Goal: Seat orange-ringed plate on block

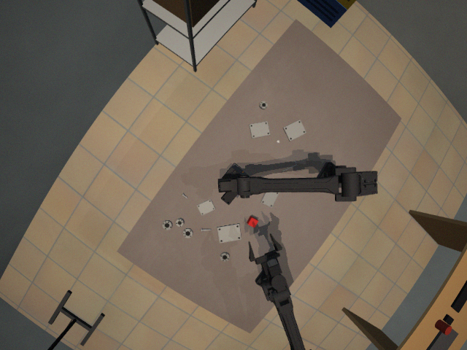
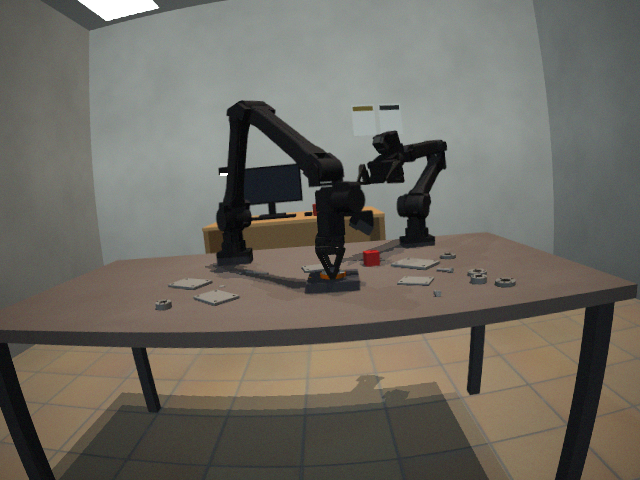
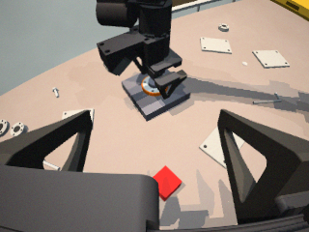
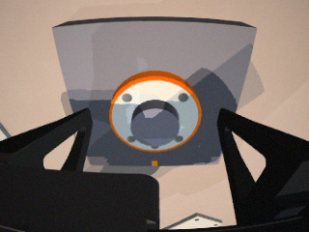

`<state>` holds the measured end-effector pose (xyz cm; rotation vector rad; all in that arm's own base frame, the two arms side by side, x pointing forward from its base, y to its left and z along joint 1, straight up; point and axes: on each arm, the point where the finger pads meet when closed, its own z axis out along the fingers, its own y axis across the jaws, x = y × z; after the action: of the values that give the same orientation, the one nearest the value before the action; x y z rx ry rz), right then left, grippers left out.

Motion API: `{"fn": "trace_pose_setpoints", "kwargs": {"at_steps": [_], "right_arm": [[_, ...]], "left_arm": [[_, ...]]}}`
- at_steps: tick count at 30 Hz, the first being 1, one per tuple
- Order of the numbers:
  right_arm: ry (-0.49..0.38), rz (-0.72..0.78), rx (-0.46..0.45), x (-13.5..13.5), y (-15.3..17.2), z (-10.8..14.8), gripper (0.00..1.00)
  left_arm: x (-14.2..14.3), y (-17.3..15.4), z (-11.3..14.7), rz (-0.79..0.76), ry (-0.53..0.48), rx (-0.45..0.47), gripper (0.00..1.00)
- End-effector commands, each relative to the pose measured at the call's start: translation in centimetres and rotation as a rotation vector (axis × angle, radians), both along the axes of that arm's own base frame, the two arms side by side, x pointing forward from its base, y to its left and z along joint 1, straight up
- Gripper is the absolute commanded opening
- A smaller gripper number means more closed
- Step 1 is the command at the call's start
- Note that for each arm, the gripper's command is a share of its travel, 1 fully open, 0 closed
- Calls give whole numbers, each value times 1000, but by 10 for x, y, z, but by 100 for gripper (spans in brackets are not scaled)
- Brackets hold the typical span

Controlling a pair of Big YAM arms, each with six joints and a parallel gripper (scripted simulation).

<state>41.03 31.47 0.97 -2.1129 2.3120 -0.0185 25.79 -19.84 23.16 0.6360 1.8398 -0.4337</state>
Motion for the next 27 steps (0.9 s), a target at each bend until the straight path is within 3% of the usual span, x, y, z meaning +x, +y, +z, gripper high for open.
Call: {"fn": "trace_pose_setpoints", "kwargs": {"at_steps": [1,5,8,11,22,27], "right_arm": [[-34,0,27,4,10,22,100],[-49,0,40,6,17,34,100],[-37,-2,30,6,16,26,100],[-59,-2,48,7,19,41,100],[-64,-11,53,9,17,61,100],[-39,-7,30,16,13,48,100]], "left_arm": [[3,-2,14,4,-14,-20,100],[3,-2,14,4,-14,-20,100],[3,-2,14,4,-14,-20,100],[3,-2,14,4,-14,-20,100],[3,-2,14,4,-14,-20,100],[3,-2,14,4,-14,-20,100]]}}
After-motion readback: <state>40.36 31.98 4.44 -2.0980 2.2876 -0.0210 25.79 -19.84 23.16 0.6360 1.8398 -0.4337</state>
